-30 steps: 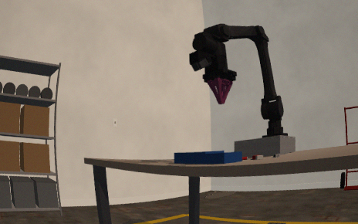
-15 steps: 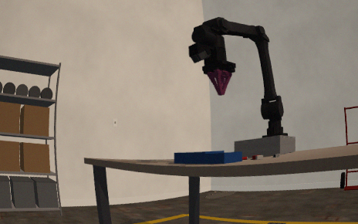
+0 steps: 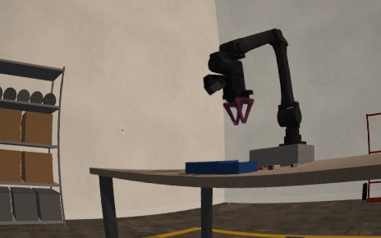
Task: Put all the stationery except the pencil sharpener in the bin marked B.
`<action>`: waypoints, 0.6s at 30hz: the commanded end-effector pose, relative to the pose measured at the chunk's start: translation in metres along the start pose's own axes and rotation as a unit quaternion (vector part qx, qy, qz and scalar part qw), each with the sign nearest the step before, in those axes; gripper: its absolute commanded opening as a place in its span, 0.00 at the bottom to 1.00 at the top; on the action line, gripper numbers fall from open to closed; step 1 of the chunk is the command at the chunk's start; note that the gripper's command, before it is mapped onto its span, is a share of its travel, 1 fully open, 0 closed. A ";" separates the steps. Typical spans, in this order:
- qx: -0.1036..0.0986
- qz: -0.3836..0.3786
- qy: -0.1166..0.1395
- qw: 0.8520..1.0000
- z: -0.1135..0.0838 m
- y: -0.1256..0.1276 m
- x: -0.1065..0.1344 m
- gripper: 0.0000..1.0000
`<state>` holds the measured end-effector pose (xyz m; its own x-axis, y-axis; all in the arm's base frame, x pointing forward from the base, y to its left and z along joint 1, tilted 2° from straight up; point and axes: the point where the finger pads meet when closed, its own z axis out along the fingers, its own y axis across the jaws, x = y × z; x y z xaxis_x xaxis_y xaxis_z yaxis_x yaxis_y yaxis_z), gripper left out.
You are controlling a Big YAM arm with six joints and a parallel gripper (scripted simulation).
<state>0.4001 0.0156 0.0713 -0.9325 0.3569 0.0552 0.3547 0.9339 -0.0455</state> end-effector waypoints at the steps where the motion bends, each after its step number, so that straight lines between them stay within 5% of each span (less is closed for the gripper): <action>1: -0.011 0.077 -0.019 0.997 0.001 -0.013 -0.002 0.53; 8: -0.011 0.160 -0.016 0.987 0.032 -0.038 0.014 0.53; 13: -0.021 0.213 -0.039 0.976 0.063 -0.062 0.030 0.53; 17: -0.014 0.213 -0.024 0.977 0.084 -0.073 0.040 0.53; 18: -0.025 0.213 -0.045 0.976 0.069 -0.067 0.016 0.53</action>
<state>0.3178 -0.0354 -0.0092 -0.7229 0.6905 0.0259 0.6890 0.7231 -0.0490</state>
